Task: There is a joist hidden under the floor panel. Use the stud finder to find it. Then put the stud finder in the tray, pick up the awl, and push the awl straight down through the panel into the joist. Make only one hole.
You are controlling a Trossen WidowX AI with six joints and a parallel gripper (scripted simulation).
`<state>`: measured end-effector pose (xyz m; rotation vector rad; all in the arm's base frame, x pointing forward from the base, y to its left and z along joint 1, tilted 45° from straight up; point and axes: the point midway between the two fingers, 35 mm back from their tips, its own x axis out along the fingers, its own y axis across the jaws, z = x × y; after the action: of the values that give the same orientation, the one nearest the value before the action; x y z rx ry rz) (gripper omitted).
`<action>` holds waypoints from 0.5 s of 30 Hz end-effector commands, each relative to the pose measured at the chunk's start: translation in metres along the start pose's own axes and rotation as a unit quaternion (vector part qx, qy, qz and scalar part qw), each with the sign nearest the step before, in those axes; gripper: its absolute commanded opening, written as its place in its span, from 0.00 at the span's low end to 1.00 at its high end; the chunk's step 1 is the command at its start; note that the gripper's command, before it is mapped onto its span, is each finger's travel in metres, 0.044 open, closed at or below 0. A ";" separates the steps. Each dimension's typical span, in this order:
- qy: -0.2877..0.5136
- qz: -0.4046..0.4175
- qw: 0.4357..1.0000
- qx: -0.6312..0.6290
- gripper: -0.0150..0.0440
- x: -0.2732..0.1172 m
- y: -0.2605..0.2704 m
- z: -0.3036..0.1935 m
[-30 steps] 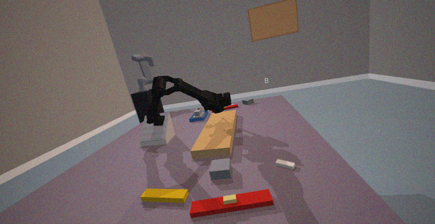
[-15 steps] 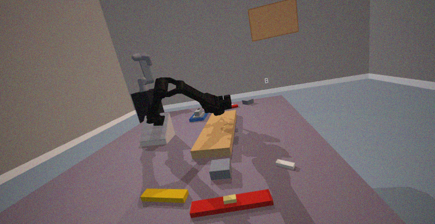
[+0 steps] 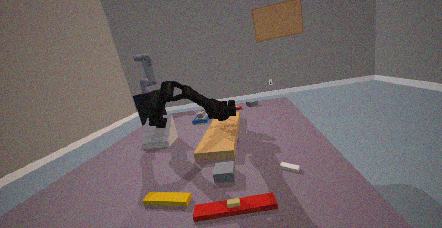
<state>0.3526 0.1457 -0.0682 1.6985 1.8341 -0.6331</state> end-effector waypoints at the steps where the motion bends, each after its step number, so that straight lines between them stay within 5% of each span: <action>1: 0.001 -0.002 1.000 -0.002 0.25 0.001 -0.001 0.008; 15: 0.000 0.001 1.000 -0.001 0.25 0.000 0.000 0.009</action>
<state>0.3534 0.1394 -0.0747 1.6985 1.8333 -0.6319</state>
